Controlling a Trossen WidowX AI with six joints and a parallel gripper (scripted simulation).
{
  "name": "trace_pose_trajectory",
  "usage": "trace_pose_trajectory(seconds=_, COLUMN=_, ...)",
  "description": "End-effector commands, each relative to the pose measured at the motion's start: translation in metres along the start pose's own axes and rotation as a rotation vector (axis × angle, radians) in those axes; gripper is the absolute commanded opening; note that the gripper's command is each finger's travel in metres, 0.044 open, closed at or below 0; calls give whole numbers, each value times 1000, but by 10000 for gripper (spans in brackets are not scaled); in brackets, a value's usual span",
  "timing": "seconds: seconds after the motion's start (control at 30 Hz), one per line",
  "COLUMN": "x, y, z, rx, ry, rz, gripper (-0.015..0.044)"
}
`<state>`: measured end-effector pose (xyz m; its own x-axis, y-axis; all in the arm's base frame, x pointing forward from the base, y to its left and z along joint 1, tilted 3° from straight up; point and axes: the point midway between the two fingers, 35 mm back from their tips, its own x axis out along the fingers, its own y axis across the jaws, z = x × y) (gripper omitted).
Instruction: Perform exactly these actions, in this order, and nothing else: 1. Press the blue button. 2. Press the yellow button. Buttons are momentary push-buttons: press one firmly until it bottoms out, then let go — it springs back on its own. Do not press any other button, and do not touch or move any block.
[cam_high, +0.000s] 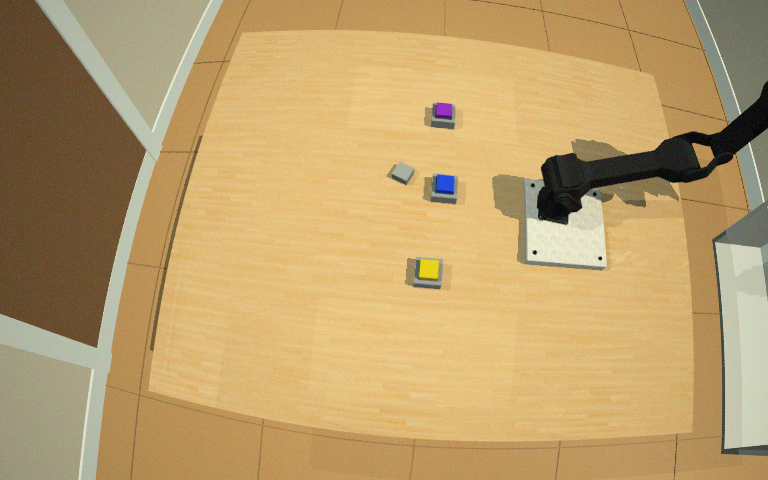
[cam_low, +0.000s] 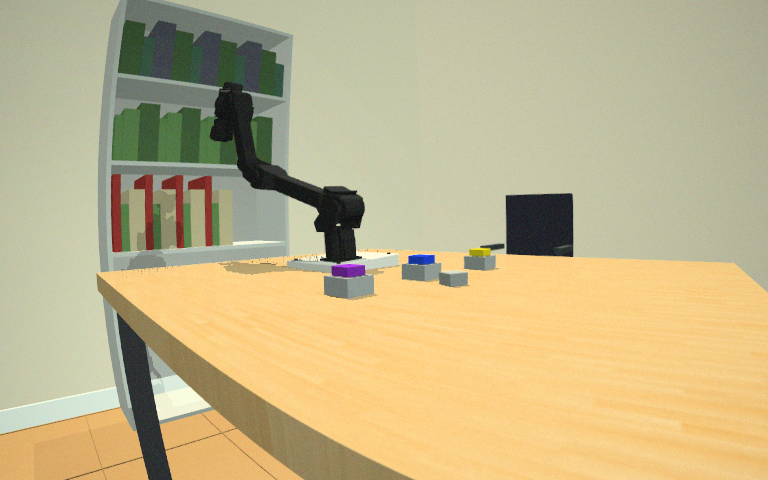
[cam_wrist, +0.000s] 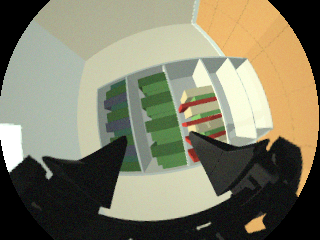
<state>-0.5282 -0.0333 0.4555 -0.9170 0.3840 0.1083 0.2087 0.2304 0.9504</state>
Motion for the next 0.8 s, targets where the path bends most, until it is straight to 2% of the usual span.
trace_pose_trajectory(seconds=0.0, x=-1, y=5, z=0, rx=14, ry=4, rz=13, gripper=400)
trace_pose_trajectory(seconds=0.1, x=-23, y=77, z=4, rx=213, ry=69, rz=207, gripper=400)
trace_pose_trajectory(seconds=0.33, x=-68, y=163, z=18, rx=448, ry=176, rz=445, gripper=400)
trace_pose_trajectory(seconds=0.57, x=-151, y=260, z=49, rx=727, ry=358, rz=744, gripper=400)
trace_pose_trajectory(seconds=0.77, x=-233, y=320, z=85, rx=923, ry=535, rz=986, gripper=400)
